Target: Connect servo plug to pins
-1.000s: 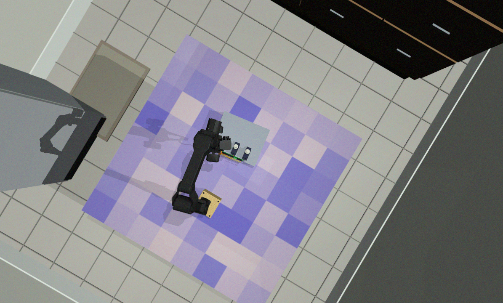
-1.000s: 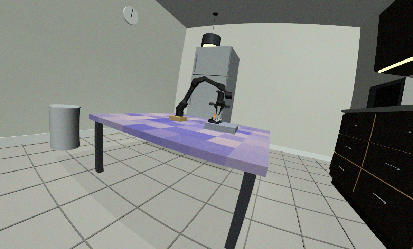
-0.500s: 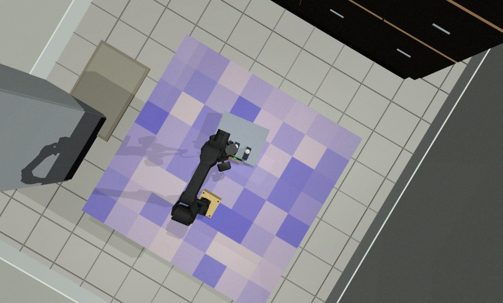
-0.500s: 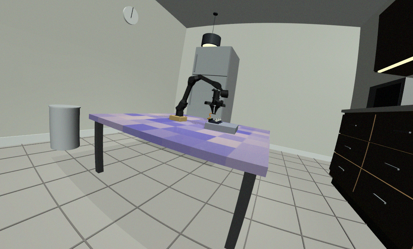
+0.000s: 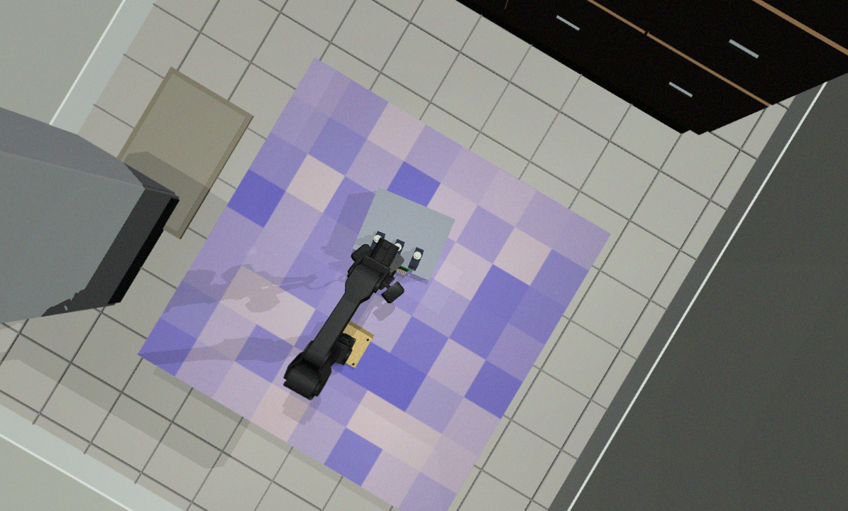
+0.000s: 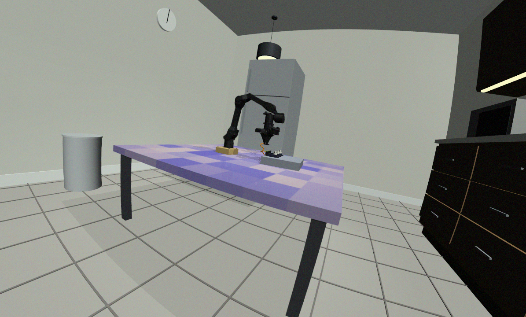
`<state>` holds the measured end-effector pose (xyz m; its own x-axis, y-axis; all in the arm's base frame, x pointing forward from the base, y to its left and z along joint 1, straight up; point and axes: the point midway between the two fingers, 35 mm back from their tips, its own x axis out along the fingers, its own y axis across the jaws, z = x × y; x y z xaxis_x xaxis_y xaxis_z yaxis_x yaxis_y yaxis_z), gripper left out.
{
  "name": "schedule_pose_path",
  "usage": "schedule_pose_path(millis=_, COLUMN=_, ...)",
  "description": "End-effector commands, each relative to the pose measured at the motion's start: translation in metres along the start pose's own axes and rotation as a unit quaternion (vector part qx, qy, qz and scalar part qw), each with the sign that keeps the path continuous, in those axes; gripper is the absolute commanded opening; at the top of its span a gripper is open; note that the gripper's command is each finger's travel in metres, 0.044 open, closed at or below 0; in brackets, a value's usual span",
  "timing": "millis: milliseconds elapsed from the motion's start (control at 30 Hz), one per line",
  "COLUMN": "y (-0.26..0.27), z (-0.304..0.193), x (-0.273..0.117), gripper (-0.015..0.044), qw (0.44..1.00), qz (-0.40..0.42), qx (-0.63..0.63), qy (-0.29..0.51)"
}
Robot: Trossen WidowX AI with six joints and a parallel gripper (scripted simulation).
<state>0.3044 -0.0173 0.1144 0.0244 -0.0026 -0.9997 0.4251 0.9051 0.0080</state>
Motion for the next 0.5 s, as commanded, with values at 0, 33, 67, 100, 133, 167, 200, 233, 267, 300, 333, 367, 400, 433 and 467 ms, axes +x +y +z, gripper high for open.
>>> schedule_pose_path(millis=0, y=-0.013, z=-0.006, x=0.002, gripper=0.0000, qw=0.999, qz=-0.003, qx=-0.054, qy=0.000)
schedule_pose_path(millis=33, y=-0.016, z=-0.007, x=0.002, gripper=0.0000, qw=0.998, qz=-0.003, qx=-0.068, qy=0.000)
schedule_pose_path(millis=67, y=-0.019, z=-0.009, x=0.002, gripper=0.0000, qw=0.997, qz=-0.003, qx=-0.081, qy=0.000)
schedule_pose_path(millis=100, y=-0.022, z=-0.010, x=0.003, gripper=0.0000, qw=0.996, qz=-0.003, qx=-0.094, qy=0.000)
schedule_pose_path(millis=133, y=-0.025, z=-0.012, x=0.003, gripper=0.0000, qw=0.994, qz=-0.003, qx=-0.108, qy=0.000)
schedule_pose_path(millis=167, y=-0.028, z=-0.013, x=0.003, gripper=0.0000, qw=0.993, qz=-0.003, qx=-0.121, qy=0.000)
schedule_pose_path(millis=200, y=-0.031, z=-0.015, x=0.004, gripper=0.0000, qw=0.991, qz=-0.003, qx=-0.134, qy=0.000)
schedule_pose_path(millis=233, y=-0.034, z=-0.017, x=0.004, gripper=0.0000, qw=0.989, qz=-0.004, qx=-0.148, qy=0.001)
schedule_pose_path(millis=267, y=-0.037, z=-0.018, x=0.005, gripper=0.0000, qw=0.987, qz=-0.004, qx=-0.161, qy=0.001)
schedule_pose_path(millis=300, y=-0.039, z=-0.020, x=0.005, gripper=0.0000, qw=0.985, qz=-0.004, qx=-0.174, qy=0.001)
schedule_pose_path(millis=333, y=-0.042, z=-0.022, x=0.006, gripper=0.0000, qw=0.982, qz=-0.004, qx=-0.187, qy=0.001)
schedule_pose_path(millis=367, y=-0.045, z=-0.024, x=0.006, gripper=0.0000, qw=0.980, qz=-0.004, qx=-0.200, qy=0.001)
schedule_pose_path(millis=400, y=-0.048, z=-0.026, x=0.007, gripper=0.0000, qw=0.977, qz=-0.004, qx=-0.213, qy=0.001)
schedule_pose_path(millis=433, y=-0.050, z=-0.027, x=0.007, gripper=0.0000, qw=0.974, qz=-0.004, qx=-0.226, qy=0.002)
schedule_pose_path(millis=467, y=-0.053, z=-0.029, x=0.008, gripper=0.0000, qw=0.971, qz=-0.004, qx=-0.237, qy=0.002)
